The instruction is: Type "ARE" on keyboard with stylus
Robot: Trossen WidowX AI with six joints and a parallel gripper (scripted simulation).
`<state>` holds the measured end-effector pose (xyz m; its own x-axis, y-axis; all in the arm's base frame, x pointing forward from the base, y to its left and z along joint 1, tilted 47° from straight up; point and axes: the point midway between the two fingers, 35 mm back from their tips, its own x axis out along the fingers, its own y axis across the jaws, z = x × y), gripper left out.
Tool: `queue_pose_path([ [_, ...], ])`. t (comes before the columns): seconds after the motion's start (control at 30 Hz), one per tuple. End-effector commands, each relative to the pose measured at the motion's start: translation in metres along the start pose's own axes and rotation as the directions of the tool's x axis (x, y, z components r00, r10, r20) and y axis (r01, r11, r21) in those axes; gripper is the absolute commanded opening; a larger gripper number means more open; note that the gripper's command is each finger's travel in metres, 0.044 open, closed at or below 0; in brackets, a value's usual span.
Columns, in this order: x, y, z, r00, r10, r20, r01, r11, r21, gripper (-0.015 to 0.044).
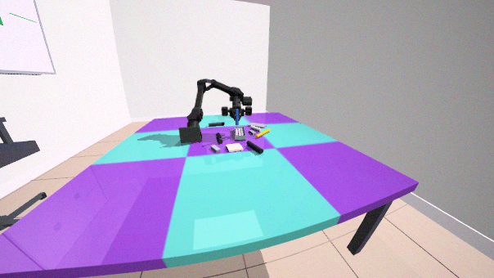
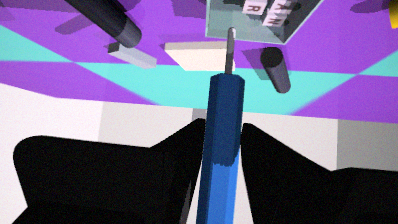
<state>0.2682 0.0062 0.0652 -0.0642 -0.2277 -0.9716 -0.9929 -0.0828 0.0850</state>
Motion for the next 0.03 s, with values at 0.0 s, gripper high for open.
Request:
queue_pose_path([
  [0.0, 0.0002, 0.0, 0.0002, 1.0, 0.0, 0.0, 0.0, 1.0, 0.0, 0.0081],
])
